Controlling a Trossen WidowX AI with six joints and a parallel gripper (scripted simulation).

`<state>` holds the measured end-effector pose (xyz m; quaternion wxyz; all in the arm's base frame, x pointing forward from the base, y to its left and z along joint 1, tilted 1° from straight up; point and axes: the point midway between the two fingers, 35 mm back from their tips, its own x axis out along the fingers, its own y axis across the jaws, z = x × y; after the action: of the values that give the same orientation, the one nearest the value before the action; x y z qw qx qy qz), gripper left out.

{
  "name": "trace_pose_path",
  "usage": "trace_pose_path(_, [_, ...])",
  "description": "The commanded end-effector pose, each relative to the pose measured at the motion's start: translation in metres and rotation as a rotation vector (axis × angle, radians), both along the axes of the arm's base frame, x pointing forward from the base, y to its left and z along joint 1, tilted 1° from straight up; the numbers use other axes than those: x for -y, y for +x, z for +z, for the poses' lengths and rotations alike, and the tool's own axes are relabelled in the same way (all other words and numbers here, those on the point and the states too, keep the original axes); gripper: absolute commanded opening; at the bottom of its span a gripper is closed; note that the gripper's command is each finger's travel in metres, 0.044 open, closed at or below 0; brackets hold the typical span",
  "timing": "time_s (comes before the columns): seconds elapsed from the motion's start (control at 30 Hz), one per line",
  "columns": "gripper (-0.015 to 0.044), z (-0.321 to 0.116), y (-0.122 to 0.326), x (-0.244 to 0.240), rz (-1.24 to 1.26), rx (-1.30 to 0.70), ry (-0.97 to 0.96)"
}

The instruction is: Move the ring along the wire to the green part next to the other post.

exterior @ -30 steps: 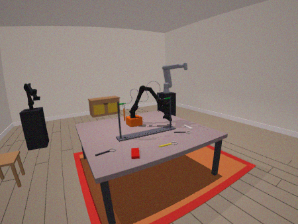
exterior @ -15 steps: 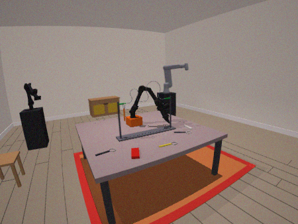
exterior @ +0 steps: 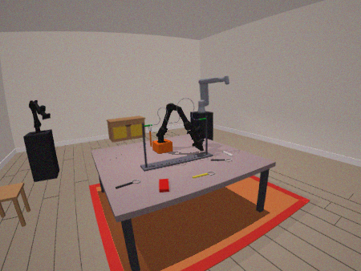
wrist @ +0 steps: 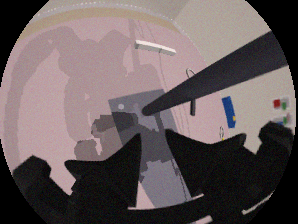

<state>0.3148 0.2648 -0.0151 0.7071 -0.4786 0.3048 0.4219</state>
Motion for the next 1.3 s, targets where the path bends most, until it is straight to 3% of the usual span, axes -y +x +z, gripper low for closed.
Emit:
trace_pose_path(0.0, [0.0160,0.000,0.018,0.028,-0.046,0.009,0.014])
trace_pose_path(0.17, [0.0160,-0.002,0.043,0.076,-0.143,0.013,0.046])
trace_pose_path(0.67, [0.0160,0.004,0.086,0.201,-0.494,0.056,0.414])
trace_pose_path(1.27, [0.0160,0.032,0.060,0.355,-0.793,0.249,0.786])
